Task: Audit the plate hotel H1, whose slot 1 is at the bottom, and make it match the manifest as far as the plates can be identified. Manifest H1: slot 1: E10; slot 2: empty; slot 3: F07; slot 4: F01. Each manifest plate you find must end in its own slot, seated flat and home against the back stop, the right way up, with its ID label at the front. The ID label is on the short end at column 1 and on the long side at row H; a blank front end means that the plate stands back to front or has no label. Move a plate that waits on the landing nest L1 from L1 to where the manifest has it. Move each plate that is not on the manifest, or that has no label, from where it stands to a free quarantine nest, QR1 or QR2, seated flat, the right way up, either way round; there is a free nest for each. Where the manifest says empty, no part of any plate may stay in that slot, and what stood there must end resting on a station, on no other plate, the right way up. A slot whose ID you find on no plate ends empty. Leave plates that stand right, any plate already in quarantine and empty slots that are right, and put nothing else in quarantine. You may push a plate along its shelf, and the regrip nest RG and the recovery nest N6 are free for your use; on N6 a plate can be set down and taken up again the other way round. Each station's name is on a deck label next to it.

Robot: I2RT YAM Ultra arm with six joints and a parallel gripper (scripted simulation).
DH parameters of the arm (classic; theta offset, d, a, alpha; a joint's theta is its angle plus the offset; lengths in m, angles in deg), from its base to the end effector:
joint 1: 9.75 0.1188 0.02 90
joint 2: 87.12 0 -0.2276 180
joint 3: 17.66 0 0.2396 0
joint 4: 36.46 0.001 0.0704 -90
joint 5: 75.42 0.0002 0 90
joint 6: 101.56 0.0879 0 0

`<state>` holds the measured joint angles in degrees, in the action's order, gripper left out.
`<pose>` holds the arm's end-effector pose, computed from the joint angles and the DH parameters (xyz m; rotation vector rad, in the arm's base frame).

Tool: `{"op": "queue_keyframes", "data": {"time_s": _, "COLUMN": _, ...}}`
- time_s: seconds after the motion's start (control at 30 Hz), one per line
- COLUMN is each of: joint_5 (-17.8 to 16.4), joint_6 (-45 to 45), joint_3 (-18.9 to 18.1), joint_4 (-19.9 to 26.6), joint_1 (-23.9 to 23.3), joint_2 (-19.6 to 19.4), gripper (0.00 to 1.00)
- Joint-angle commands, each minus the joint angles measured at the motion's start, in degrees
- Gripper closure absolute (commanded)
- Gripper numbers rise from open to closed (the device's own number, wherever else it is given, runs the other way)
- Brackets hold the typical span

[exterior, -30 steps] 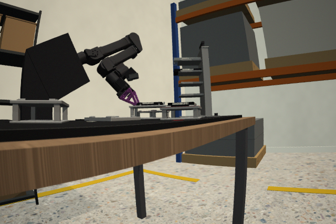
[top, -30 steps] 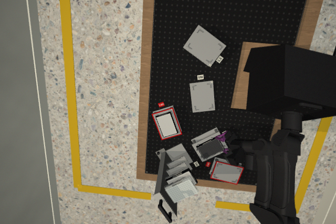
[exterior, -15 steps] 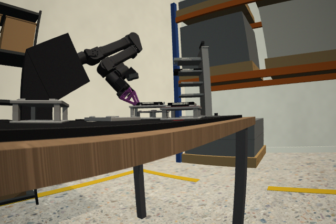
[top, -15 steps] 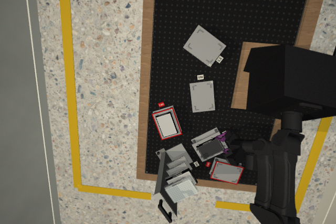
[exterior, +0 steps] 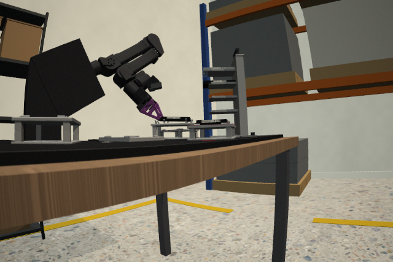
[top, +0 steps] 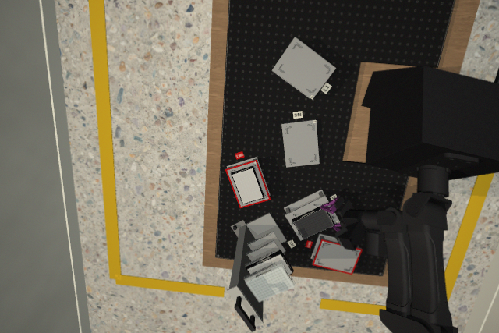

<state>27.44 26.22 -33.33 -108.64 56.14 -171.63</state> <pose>0.1152 0.2120 0.1308 -0.2087 1.6425 1.2557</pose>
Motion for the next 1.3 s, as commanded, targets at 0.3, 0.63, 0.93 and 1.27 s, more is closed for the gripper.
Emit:
{"op": "queue_keyframes", "data": {"time_s": 0.3, "joint_5": -0.72, "joint_6": 0.02, "joint_3": 1.17, "joint_4": 5.67, "joint_1": -1.29, "joint_2": 7.16, "gripper": 0.14}}
{"op": "queue_keyframes", "data": {"time_s": 0.63, "joint_5": -1.44, "joint_6": 0.06, "joint_3": 1.17, "joint_4": 10.33, "joint_1": -2.01, "joint_2": 12.42, "gripper": 0.14}}
{"op": "queue_keyframes", "data": {"time_s": 0.93, "joint_5": -2.30, "joint_6": 0.11, "joint_3": 1.17, "joint_4": 16.23, "joint_1": -2.87, "joint_2": 18.81, "gripper": 0.14}}
{"op": "queue_keyframes", "data": {"time_s": 1.27, "joint_5": -3.18, "joint_6": 0.16, "joint_3": 1.17, "joint_4": 22.30, "joint_1": -3.74, "joint_2": 25.18, "gripper": 0.14}}
